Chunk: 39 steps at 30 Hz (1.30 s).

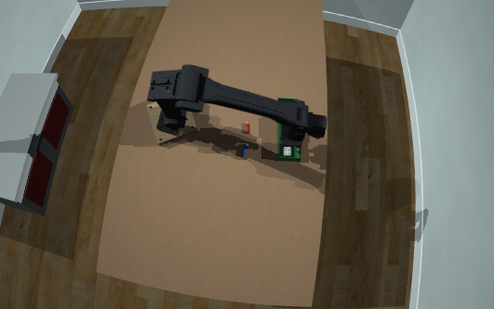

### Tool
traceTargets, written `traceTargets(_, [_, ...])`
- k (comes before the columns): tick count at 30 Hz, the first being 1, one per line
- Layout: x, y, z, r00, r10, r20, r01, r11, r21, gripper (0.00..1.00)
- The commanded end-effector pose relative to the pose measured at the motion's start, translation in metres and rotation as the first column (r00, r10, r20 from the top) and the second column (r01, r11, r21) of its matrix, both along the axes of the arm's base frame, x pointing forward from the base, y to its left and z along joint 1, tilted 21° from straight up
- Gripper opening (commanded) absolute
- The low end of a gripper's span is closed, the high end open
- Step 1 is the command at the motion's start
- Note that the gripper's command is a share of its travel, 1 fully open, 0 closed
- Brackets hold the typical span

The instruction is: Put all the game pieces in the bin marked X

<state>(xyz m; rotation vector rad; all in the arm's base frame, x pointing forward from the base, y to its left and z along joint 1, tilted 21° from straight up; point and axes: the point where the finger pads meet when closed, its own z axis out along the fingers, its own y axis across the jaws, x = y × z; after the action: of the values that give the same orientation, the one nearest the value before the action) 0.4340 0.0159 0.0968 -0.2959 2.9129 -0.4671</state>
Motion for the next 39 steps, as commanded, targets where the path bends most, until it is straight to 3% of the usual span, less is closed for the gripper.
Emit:
traceTargets(1, [0.028,-0.002,0.019,0.998,0.016,0.055,-0.016,1.000,0.008,0.10])
traceTargets(15, [0.026,0.004,0.017,0.998,0.024,0.050,-0.024,1.000,0.006,0.10])
traceTargets(18, [0.010,-0.005,-0.006,1.000,0.016,0.007,-0.016,1.000,0.001,0.10])
traceTargets(32, [0.016,-0.012,-0.028,1.000,0.016,0.009,-0.016,1.000,0.001,0.10])
traceTargets(35, [0.024,-0.011,-0.013,0.999,0.016,0.047,-0.016,1.000,0.005,0.10])
traceTargets(39, [0.022,-0.011,-0.014,0.999,0.016,0.044,-0.016,1.000,0.005,0.10])
